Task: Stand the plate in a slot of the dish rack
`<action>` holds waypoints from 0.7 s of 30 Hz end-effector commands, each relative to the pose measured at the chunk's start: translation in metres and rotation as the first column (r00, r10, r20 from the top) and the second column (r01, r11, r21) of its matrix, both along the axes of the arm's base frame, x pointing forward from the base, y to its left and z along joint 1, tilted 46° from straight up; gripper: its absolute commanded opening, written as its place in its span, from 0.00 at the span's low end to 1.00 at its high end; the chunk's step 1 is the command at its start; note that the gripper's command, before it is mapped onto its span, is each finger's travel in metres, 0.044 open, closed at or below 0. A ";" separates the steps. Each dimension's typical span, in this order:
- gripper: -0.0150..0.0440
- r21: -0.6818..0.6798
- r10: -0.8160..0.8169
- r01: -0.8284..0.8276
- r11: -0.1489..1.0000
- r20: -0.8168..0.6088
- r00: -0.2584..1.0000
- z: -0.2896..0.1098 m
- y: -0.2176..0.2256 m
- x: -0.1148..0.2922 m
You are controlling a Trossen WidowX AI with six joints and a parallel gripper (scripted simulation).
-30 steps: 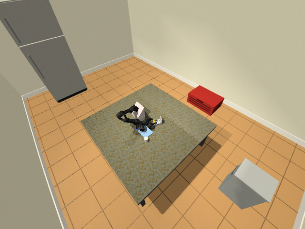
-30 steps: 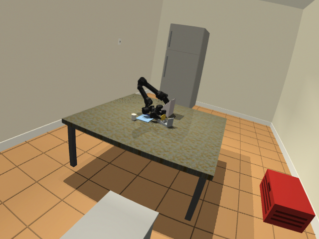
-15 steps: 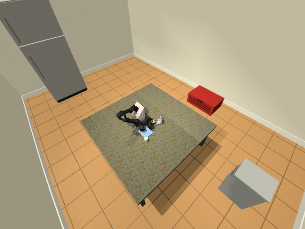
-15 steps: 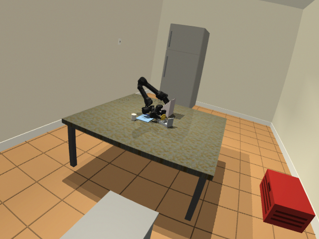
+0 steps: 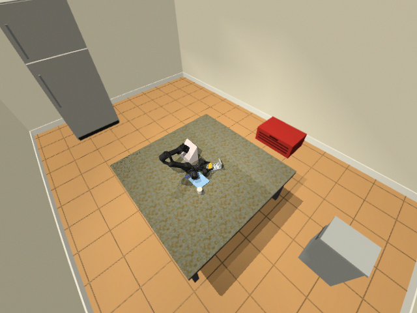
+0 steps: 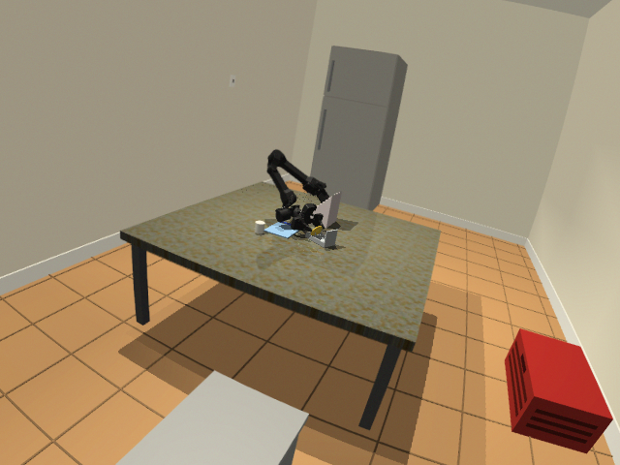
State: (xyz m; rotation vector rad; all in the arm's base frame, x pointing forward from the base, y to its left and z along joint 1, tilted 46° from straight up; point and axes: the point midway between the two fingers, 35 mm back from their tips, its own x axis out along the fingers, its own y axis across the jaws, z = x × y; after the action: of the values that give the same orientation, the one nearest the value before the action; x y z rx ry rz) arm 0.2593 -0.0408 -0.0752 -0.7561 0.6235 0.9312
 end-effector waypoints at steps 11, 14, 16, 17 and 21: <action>0.93 -0.009 -0.002 0.002 1.000 -0.008 1.000 0.062 0.061 0.014; 0.93 0.003 0.005 -0.005 1.000 0.014 1.000 0.084 0.084 0.015; 0.93 0.004 0.005 -0.005 1.000 0.016 1.000 0.086 0.086 0.015; 0.93 0.004 0.005 -0.005 1.000 0.016 1.000 0.086 0.086 0.015; 0.93 0.003 -0.022 0.022 1.000 -0.028 0.999 0.084 0.087 0.015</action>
State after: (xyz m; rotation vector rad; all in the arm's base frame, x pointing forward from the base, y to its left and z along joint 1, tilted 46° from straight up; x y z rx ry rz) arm 0.2757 0.0425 0.0083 -0.7573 0.6143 0.9294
